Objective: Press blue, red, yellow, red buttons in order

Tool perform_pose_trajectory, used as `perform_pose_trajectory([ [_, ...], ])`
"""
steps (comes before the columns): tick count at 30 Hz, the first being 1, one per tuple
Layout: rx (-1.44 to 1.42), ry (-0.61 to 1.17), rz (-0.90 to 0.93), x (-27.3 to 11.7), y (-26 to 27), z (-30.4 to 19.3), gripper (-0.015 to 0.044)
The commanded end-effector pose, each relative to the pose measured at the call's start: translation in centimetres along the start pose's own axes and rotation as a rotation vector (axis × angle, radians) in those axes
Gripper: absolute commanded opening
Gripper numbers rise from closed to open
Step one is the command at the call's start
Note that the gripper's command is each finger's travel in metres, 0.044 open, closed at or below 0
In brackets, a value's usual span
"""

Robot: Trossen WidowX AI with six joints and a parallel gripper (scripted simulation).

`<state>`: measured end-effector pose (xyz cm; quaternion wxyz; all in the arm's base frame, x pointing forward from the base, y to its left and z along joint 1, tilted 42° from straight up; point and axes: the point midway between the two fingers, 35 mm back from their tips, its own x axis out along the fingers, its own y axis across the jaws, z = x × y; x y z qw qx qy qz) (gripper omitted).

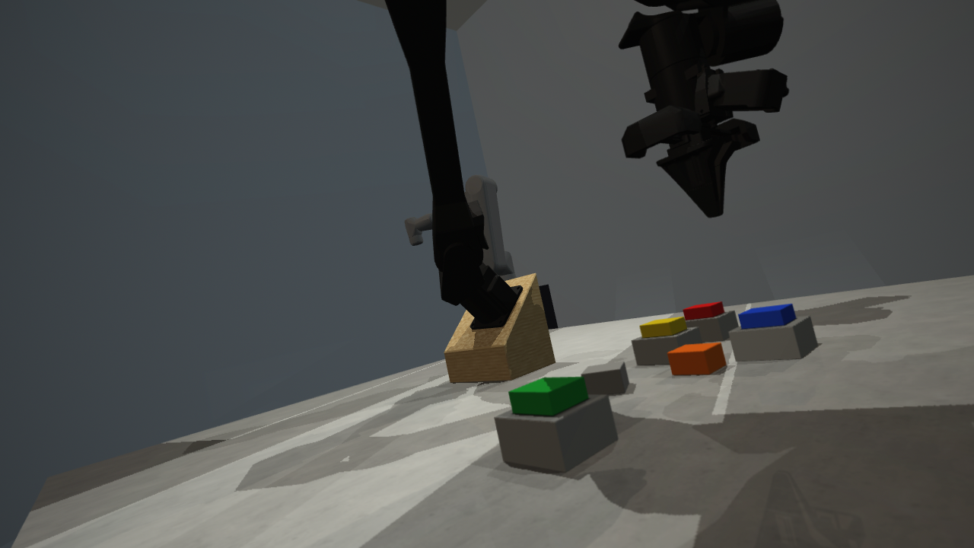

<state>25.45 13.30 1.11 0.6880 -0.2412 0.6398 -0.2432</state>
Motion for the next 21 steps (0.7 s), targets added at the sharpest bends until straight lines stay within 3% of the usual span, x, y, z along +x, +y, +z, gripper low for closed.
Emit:
perform_pose_trajectory([
  [1,-0.012,0.009,-0.017,0.5,3.6,-4.9,0.002],
  [7,-0.011,0.009,-0.018,0.8,3.9,-5.3,0.002],
  [12,-0.011,0.008,-0.02,6.5,3.7,-5.3,0.002],
  [21,-0.01,0.008,-0.02,7.3,3.7,-5.3,0.002],
])
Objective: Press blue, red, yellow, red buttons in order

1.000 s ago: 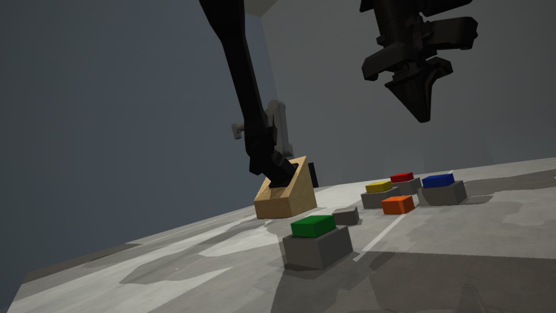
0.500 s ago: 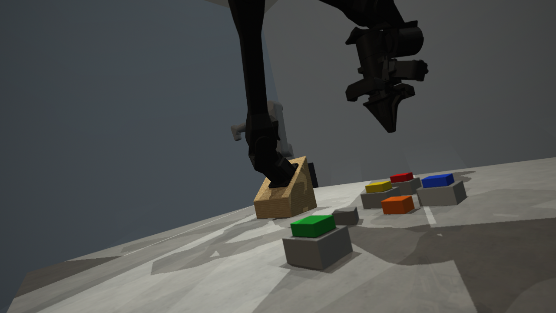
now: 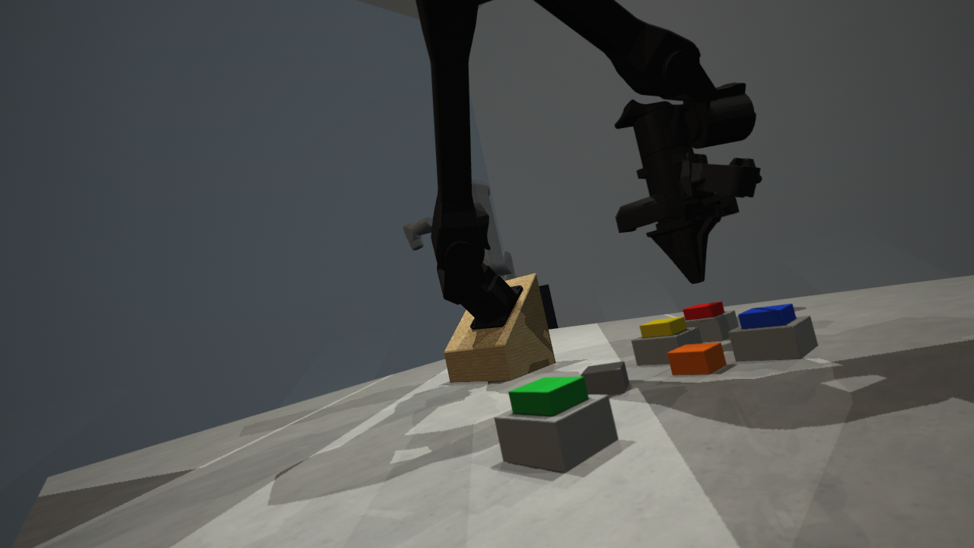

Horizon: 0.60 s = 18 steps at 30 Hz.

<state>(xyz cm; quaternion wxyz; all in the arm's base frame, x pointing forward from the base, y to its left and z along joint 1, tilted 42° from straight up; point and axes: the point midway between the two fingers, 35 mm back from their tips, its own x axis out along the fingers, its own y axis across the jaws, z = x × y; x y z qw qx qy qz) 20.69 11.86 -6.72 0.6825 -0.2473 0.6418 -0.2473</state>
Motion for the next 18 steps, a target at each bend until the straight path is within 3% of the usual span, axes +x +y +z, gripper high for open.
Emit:
perform_pose_trajectory([
  [1,-0.004,-0.001,-0.005,0.8,-0.1,0.0,0.002],
  [18,-0.003,-0.002,-0.006,3.4,-0.2,-0.1,0.002],
])
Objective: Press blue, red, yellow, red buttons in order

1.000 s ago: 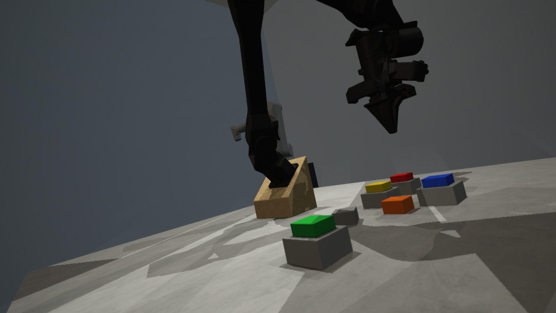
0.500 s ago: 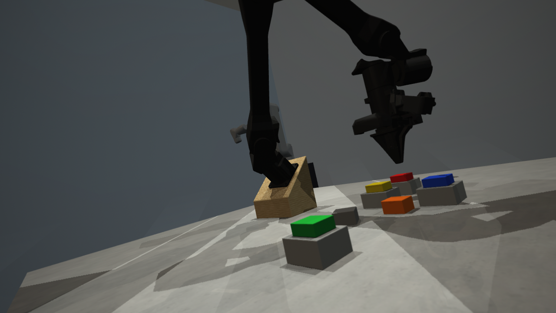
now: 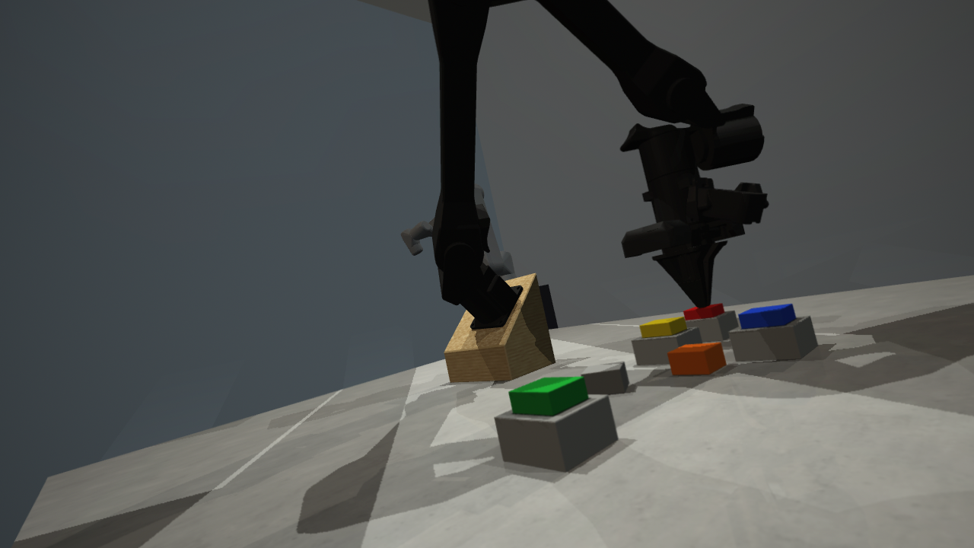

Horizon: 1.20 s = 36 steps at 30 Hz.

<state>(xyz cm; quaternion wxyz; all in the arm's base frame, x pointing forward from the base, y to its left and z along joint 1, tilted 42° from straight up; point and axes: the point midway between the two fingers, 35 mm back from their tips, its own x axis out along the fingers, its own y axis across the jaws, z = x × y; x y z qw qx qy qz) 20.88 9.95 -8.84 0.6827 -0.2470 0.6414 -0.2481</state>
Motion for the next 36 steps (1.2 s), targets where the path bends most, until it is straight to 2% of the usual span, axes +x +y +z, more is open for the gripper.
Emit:
perform_pose_trajectory([
  [1,-0.005,-0.001,-0.005,0.6,-0.1,-0.1,0.002],
  [20,-0.005,-0.001,-0.005,0.6,-0.1,-0.1,0.002],
  [24,-0.005,-0.001,-0.004,-2.5,-0.1,-0.1,0.002],
  [29,-0.006,-0.001,-0.004,-3.0,-0.1,-0.1,0.002],
  [33,-0.006,0.0,-0.002,-7.9,0.0,-0.1,0.002],
  [36,-0.006,0.0,-0.002,-8.9,0.0,-0.1,0.002],
])
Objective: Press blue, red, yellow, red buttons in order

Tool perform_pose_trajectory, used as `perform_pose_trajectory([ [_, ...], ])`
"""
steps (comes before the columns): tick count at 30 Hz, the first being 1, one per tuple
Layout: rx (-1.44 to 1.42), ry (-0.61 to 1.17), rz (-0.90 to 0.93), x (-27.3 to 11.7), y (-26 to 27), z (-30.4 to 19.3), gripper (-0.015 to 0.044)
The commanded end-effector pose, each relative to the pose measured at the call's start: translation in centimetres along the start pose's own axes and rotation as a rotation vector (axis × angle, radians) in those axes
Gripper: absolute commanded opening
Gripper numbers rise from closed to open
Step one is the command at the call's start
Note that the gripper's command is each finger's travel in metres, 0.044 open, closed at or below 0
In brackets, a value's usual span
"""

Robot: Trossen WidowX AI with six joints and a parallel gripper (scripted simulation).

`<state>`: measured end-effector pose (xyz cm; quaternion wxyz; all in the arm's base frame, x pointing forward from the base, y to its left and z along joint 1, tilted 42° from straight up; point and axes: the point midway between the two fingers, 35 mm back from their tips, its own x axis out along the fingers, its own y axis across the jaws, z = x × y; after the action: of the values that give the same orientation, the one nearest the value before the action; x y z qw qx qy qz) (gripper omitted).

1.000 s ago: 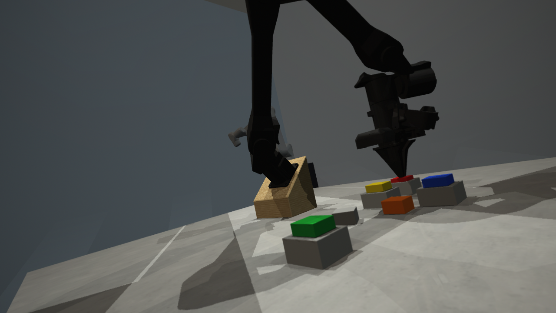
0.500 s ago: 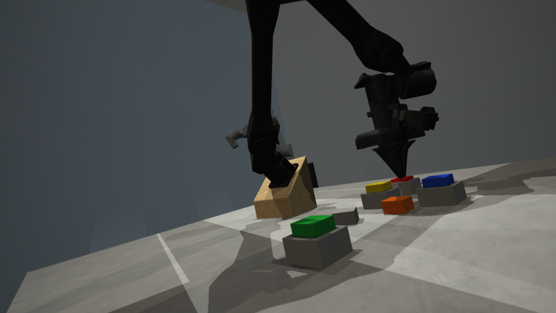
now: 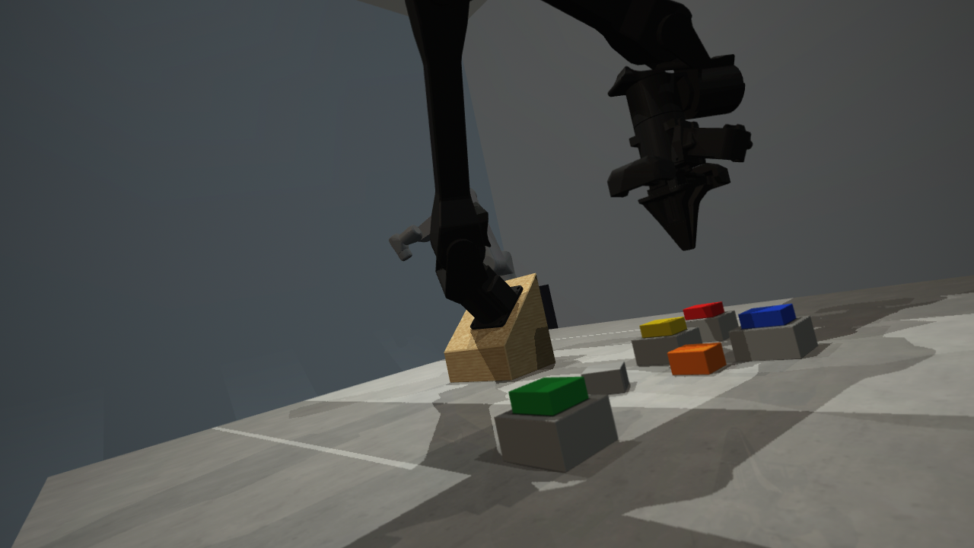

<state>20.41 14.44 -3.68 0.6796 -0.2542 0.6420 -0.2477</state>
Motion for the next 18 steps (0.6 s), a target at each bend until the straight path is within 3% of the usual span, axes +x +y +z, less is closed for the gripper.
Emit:
perform_pose_trajectory([
  [1,0.006,-0.001,0.008,-2.1,0.0,0.0,0.002],
  [5,0.005,-0.001,0.008,-2.2,-0.9,0.1,0.002],
  [12,0.005,0.0,0.002,-2.1,-9.6,0.4,0.002],
  [18,0.005,0.0,0.001,-2.0,-10.3,0.3,0.002],
])
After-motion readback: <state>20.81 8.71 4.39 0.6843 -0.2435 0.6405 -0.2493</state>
